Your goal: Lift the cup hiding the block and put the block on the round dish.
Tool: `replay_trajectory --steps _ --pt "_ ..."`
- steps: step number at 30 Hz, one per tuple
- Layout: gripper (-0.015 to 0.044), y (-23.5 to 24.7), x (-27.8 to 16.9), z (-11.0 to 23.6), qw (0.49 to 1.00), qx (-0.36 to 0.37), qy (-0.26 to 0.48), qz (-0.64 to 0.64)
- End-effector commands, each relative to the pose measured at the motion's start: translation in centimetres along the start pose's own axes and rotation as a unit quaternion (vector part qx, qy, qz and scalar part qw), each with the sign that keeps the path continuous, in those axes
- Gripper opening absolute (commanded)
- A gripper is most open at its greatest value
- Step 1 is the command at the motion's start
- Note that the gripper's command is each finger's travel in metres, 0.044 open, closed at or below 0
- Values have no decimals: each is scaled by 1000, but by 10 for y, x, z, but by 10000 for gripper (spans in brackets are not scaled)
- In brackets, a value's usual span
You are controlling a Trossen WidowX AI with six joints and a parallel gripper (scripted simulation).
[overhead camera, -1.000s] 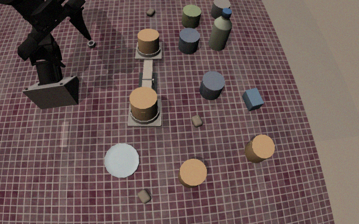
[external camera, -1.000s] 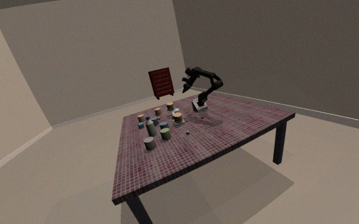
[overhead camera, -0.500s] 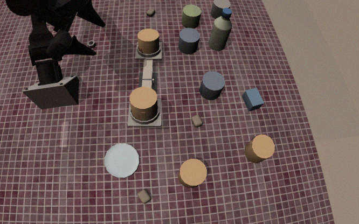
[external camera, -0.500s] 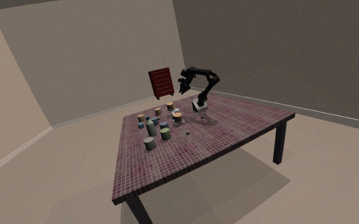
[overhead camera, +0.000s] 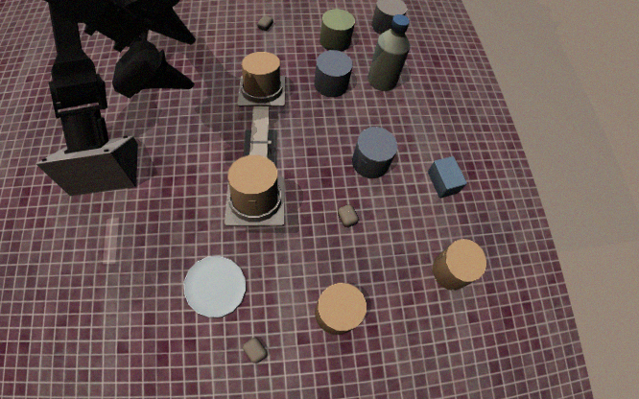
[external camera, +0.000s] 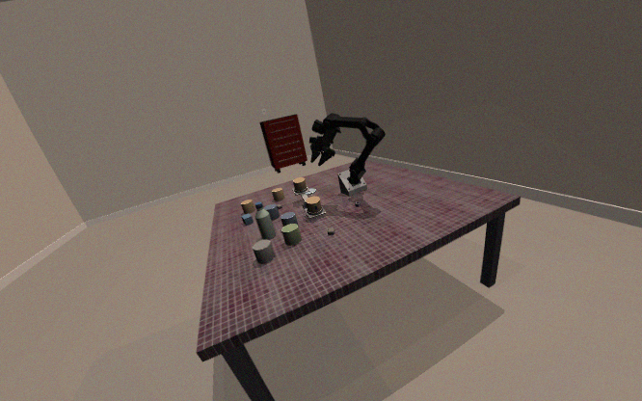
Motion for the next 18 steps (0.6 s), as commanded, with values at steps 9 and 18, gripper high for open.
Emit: replay_trajectory --steps 9,18 --pt "440 11 29 -32 985 57 72 148" --pt "440 24 48 -58 954 104 111 260"
Point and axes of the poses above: the point midway between the two fingers, 35 mm back from their tips, its own z axis back along the fingers, its own y axis across the jaws, x = y × z, the point moved 5 cm from there along z, back along the fingers, and after that the axes turned 11 degrees about z, right-handed, at the moved point
